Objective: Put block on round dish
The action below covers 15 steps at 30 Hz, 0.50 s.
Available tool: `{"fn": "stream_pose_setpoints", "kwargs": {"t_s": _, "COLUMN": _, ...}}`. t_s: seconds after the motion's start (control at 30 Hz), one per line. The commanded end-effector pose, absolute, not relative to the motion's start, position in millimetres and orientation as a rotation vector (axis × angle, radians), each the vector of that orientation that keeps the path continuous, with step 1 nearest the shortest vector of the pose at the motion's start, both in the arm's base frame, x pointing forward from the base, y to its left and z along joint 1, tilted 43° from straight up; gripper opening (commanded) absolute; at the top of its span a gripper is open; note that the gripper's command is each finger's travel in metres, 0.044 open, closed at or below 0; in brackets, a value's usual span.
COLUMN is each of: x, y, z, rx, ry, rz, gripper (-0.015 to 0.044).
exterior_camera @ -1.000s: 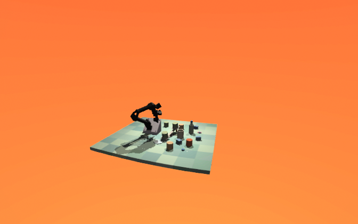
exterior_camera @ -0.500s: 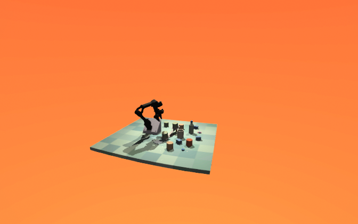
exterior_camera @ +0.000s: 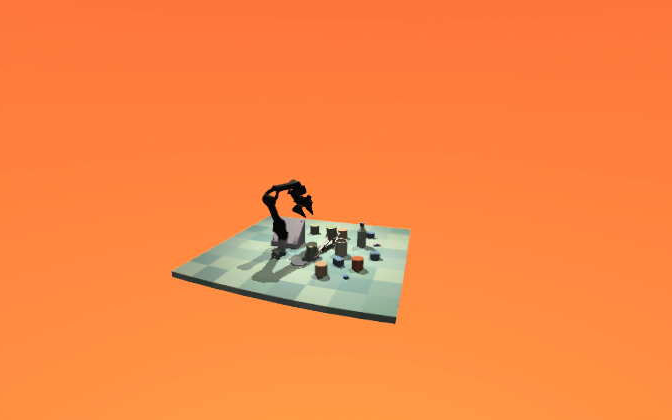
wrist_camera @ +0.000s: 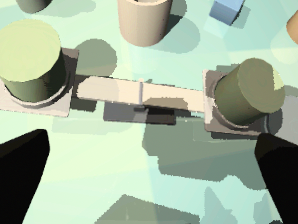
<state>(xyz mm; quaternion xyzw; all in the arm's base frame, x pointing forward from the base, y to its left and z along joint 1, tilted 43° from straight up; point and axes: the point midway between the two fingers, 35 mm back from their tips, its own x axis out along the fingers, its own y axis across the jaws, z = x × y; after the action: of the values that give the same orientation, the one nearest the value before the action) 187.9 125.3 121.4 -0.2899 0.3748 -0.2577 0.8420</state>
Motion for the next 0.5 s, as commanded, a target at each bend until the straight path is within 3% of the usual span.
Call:
{"fn": "stream_pose_setpoints", "kwargs": {"t_s": 0.0, "x": 191.4, "y": 135.3, "z": 123.0, "rx": -0.599, "ry": 0.717, "rz": -0.541, "gripper": 0.044}}
{"fn": "stream_pose_setpoints", "kwargs": {"t_s": 0.47, "x": 211.3, "y": 111.1, "z": 125.2, "rx": -0.794, "ry": 0.919, "rz": -0.539, "gripper": 0.044}}
